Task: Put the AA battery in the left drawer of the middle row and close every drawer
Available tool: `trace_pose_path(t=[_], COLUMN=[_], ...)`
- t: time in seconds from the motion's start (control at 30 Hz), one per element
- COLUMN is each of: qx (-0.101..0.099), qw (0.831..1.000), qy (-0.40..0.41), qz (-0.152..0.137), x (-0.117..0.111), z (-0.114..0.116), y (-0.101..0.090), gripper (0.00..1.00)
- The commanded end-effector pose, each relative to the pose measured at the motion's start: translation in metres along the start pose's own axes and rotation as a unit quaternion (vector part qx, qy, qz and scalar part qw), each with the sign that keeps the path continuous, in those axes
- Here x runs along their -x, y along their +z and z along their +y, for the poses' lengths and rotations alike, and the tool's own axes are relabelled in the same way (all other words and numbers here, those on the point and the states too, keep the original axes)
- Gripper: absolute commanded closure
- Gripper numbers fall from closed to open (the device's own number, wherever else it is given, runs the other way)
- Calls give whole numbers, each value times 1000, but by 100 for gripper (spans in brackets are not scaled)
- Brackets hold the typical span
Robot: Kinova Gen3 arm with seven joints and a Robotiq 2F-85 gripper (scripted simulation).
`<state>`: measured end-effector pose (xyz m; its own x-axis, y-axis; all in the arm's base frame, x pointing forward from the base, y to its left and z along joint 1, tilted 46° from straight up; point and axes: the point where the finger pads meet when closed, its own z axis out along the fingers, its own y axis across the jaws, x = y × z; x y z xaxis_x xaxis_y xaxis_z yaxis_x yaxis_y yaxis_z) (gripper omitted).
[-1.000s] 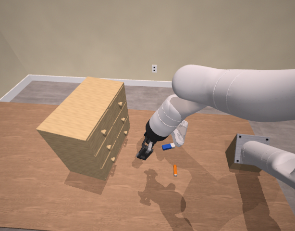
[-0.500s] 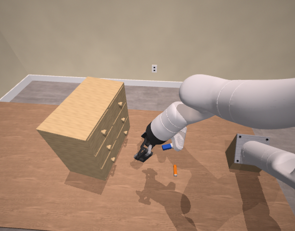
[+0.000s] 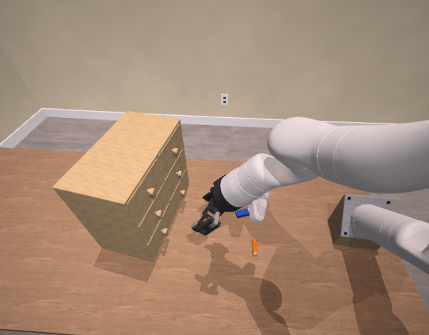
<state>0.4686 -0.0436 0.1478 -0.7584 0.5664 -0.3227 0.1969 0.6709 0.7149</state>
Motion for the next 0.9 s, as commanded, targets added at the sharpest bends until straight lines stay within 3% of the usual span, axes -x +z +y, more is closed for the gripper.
trace_pose_path(t=[0.0,0.87], qx=[-3,-3], qw=[1000,999], qy=[-3,-2], qz=[-2,-44], x=[-5,-5], z=[-2,-2], y=[4,18], gripper=[0,0])
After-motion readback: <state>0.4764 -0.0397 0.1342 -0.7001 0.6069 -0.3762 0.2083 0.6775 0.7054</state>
